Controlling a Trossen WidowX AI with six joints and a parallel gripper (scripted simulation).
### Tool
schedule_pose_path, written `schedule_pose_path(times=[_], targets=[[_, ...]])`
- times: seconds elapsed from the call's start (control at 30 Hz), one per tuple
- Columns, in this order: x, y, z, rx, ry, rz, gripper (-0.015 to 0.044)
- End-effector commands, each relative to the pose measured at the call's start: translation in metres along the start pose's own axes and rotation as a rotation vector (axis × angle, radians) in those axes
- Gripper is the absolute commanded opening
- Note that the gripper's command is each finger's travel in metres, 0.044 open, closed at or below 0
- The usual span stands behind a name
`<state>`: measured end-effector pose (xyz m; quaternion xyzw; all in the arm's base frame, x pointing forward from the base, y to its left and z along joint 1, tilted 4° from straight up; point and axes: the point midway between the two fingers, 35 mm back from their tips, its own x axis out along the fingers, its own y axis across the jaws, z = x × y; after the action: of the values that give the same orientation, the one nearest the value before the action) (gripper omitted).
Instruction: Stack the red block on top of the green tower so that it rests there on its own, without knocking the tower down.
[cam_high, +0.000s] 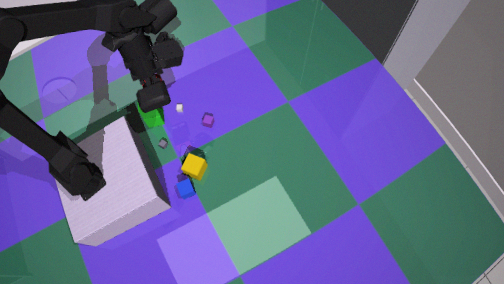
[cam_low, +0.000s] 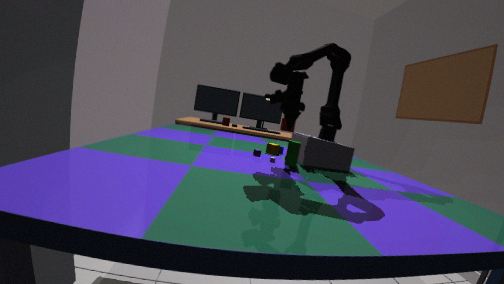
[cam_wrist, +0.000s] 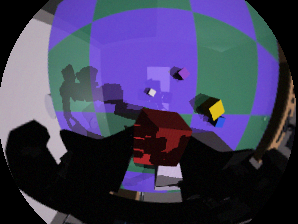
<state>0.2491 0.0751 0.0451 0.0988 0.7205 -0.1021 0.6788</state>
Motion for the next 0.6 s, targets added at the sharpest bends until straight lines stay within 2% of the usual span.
schedule_pose_path(times=[0.0, 0.33, 0.57], targets=[[0.001, 0.009, -0.018, 0.002, -0.002, 0.007, 0.0], [0.006, 0.017, -0.035, 0.003, 0.001, 0.008, 0.0], [0.031, 0.017, -0.035, 0.003, 0.002, 0.008, 0.0]])
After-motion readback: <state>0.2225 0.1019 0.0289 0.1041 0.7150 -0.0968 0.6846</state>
